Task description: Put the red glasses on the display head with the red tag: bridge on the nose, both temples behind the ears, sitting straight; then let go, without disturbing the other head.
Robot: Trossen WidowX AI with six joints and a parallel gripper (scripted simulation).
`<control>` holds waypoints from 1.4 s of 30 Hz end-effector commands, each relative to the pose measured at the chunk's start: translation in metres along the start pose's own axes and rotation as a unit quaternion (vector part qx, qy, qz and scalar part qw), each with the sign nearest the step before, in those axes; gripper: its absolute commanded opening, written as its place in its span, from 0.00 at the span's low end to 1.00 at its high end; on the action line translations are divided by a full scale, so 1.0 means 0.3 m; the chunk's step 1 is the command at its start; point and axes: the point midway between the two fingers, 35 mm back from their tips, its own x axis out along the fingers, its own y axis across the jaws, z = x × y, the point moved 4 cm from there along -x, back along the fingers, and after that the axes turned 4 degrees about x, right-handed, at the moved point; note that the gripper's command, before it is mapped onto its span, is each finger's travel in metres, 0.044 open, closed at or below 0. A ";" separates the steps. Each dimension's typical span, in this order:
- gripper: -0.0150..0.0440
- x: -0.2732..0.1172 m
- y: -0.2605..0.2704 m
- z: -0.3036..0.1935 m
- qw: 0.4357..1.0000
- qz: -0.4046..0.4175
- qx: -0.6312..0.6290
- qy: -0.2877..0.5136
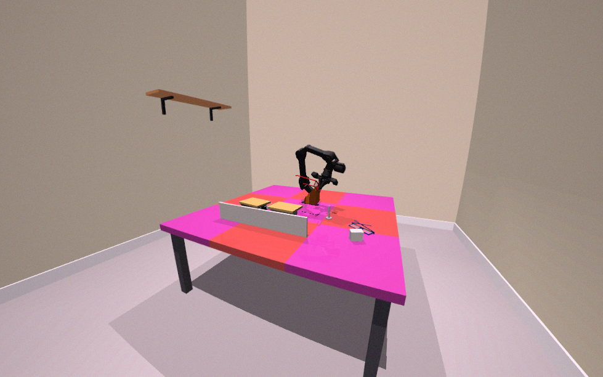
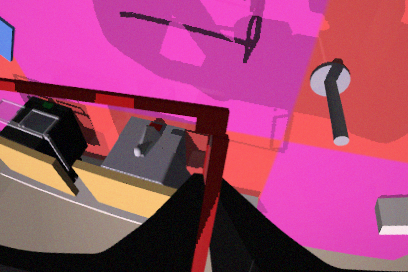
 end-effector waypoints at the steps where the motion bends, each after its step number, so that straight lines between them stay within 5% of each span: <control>1: 0.25 0.017 0.022 -0.006 0.996 0.003 0.090 -0.015; 21: 0.25 0.069 0.108 -0.043 0.884 0.031 0.462 -0.063; 42: 0.25 0.124 0.199 -0.069 0.620 0.091 0.774 -0.086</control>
